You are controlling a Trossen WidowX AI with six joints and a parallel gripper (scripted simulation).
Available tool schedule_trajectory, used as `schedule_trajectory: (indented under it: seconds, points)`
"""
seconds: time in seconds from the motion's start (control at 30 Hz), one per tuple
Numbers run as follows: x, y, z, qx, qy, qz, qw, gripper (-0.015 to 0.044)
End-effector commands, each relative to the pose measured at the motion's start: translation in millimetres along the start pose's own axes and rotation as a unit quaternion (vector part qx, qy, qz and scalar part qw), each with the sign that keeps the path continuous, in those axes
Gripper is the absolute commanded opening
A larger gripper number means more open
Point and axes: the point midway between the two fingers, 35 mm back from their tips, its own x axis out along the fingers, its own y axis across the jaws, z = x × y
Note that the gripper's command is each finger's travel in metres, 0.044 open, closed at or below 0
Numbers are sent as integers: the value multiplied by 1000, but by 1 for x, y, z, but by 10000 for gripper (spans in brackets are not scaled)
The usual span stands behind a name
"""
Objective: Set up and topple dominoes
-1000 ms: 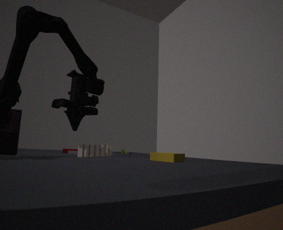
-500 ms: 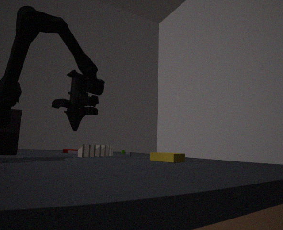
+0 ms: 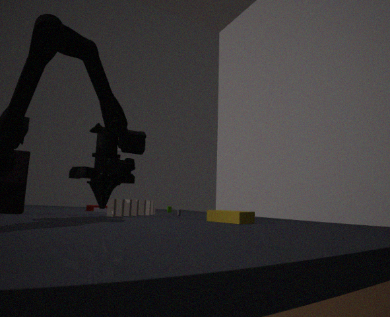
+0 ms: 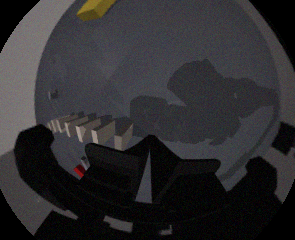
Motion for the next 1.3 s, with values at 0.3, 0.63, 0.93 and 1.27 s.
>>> schedule_trajectory:
  seconds: [0.3,0.63,0.93,1.27]
  points:
    - [5,16,0,-6,-2,-3,1000,0]
    - [5,32,-1,-5,-2,-3,1000,0]
    - [-22,40,3,7,9,-7,1000,0]
    - [-55,57,-4,-5,-1,-2,1000,0]
